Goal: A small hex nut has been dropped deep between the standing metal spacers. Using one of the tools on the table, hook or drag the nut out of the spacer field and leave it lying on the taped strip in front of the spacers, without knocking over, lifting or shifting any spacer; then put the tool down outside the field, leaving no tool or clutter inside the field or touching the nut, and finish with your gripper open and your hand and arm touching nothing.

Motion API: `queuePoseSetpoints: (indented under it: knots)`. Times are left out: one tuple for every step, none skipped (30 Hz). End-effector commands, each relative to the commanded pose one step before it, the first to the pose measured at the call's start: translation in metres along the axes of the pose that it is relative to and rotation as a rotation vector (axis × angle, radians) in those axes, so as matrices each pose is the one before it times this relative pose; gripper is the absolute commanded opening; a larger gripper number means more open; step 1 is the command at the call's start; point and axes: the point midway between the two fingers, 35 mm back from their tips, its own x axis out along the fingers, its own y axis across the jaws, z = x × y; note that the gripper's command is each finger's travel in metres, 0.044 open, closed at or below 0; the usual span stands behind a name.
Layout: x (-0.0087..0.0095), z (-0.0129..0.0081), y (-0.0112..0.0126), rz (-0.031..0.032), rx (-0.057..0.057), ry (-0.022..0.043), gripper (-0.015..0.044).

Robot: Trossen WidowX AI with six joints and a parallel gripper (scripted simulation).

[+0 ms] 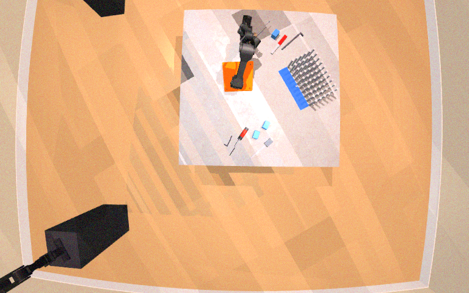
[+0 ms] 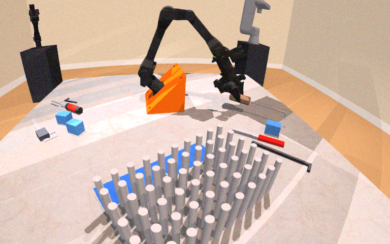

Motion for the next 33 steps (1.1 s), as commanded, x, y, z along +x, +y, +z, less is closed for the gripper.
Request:
queuePoseSetpoints:
  knots:
    - [0.00335, 0.00338, 0.00201, 0.00822, -0.0059, 0.00335, 0.0000]
    - [0.00071, 0.00069, 0.00011, 0.00003, 0.0000, -0.00001, 0.0000]
    - [0.00071, 0.00069, 0.00011, 0.00003, 0.0000, -0.00001, 0.0000]
    - [0.00070, 0.00069, 0.00011, 0.00003, 0.0000, -0.00001, 0.0000]
    - [0.00070, 0.00069, 0.00012, 0.00003, 0.0000, -0.00001, 0.0000]
    - [0.00070, 0.00069, 0.00012, 0.00003, 0.0000, -0.00001, 0.0000]
    - [0.00069, 0.00070, 0.00012, 0.00003, 0.0000, -0.00001, 0.0000]
    - [0.00069, 0.00070, 0.00012, 0.00003, 0.0000, -0.00002, 0.0000]
    - [0.00069, 0.00070, 0.00012, 0.00003, 0.0000, -0.00002, 0.0000]
    - [0.00068, 0.00070, 0.00012, 0.00003, 0.0000, -0.00002, 0.0000]
    - [0.00068, 0.00070, 0.00013, 0.00003, 0.0000, -0.00002, 0.0000]
    - [0.00068, 0.00070, 0.00013, 0.00003, 0.0000, -0.00002, 0.0000]
    - [0.00067, 0.00071, 0.00013, 0.00003, 0.0000, -0.00002, 0.0000]
    - [0.00067, 0.00071, 0.00013, 0.00003, 0.0000, -0.00002, 0.0000]
    - [0.00067, 0.00071, 0.00013, 0.00003, 0.0000, -0.00002, 0.0000]
    - [0.00066, 0.00071, 0.00013, 0.00003, 0.0000, -0.00002, 0.0000]
    - [0.00066, 0.00071, 0.00014, 0.00003, 0.0000, -0.00002, 0.0000]
    - [0.00066, 0.00071, 0.00014, 0.00003, 0.0000, -0.00002, 0.0000]
    - [0.00065, 0.00071, 0.00014, 0.00003, 0.0000, -0.00002, 0.0000]
    - [0.00065, 0.00072, 0.00014, 0.00003, 0.0000, -0.00002, 0.0000]
    - [0.00065, 0.00072, 0.00014, 0.00003, 0.0000, -0.00002, 0.0000]
    - [0.00064, 0.00072, 0.00014, 0.00003, 0.0000, -0.00002, 0.0000]
    - [0.00064, 0.00072, 0.00015, 0.00003, 0.0000, -0.00002, 0.0000]
    - [0.00064, 0.00072, 0.00015, 0.00003, 0.0000, -0.00002, 0.0000]
    - [0.00063, 0.00072, 0.00015, 0.00003, 0.0000, -0.00002, 0.0000]
    - [0.00063, 0.00072, 0.00015, 0.00003, 0.0000, -0.00002, 0.0000]
    - [0.00063, 0.00073, 0.00015, 0.00003, 0.0000, -0.00002, 0.0000]
    - [0.00062, 0.00073, 0.00015, 0.00003, 0.0000, -0.00002, 0.0000]
    - [0.00062, 0.00073, 0.00016, 0.00003, 0.0000, -0.00002, 0.0000]
    - [0.00062, 0.00073, 0.00016, 0.00003, 0.0000, -0.00002, 0.0000]
    - [0.00061, 0.00073, 0.00016, 0.00003, 0.0000, -0.00002, 0.0000]
    - [0.00061, 0.00073, 0.00016, 0.00003, 0.0000, -0.00002, 0.0000]
    - [0.00050, 0.00061, 0.00013, 0.00003, 0.0000, -0.00002, 0.0000]
